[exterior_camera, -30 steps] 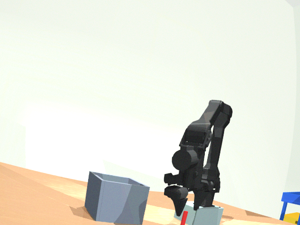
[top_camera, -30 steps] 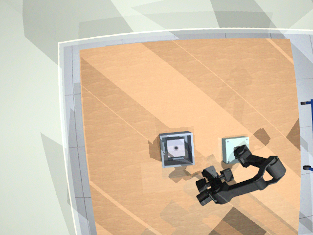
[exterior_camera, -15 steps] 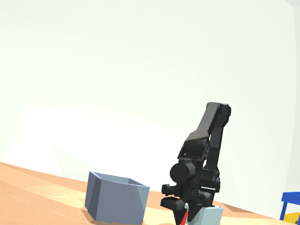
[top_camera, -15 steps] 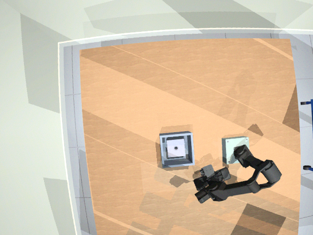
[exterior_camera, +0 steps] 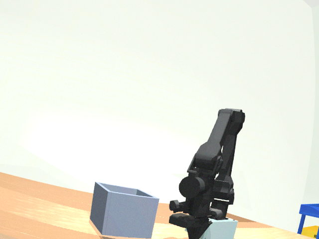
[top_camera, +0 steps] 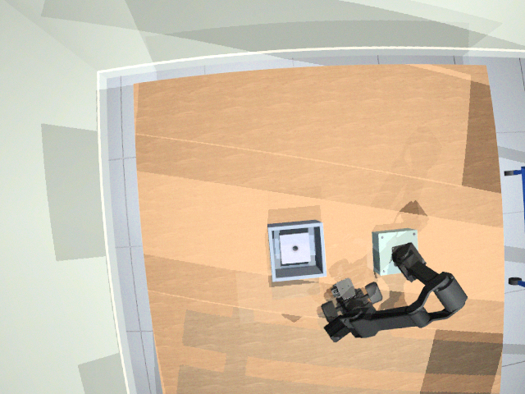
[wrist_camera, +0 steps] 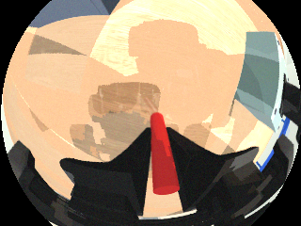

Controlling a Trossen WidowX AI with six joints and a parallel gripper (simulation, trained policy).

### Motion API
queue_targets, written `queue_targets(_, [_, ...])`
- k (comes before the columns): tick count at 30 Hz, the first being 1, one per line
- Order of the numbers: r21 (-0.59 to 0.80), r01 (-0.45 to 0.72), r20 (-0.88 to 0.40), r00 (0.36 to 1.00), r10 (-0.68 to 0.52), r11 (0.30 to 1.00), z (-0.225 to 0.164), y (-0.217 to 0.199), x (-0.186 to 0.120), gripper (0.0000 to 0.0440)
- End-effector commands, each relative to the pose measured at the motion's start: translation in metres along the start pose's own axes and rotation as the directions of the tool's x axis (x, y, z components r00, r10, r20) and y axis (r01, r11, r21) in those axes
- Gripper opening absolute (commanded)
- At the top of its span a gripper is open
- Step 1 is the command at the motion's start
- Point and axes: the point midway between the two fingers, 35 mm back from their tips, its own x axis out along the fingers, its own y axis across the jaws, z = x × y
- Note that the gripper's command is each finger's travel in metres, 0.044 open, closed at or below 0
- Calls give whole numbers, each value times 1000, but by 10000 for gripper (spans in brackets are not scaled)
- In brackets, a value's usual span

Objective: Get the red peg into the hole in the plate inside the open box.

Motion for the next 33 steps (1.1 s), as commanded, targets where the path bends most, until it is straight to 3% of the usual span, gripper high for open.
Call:
queue_targets(1, [3, -40, -19, 999, 40, 999, -2, 8, -9, 0])
queue_targets(19, [32, -219, -63, 973, 220, 975, -1, 39, -71, 0])
queue_targets(33, [4, -326, -16, 945, 326, 945, 29, 56, -131, 0])
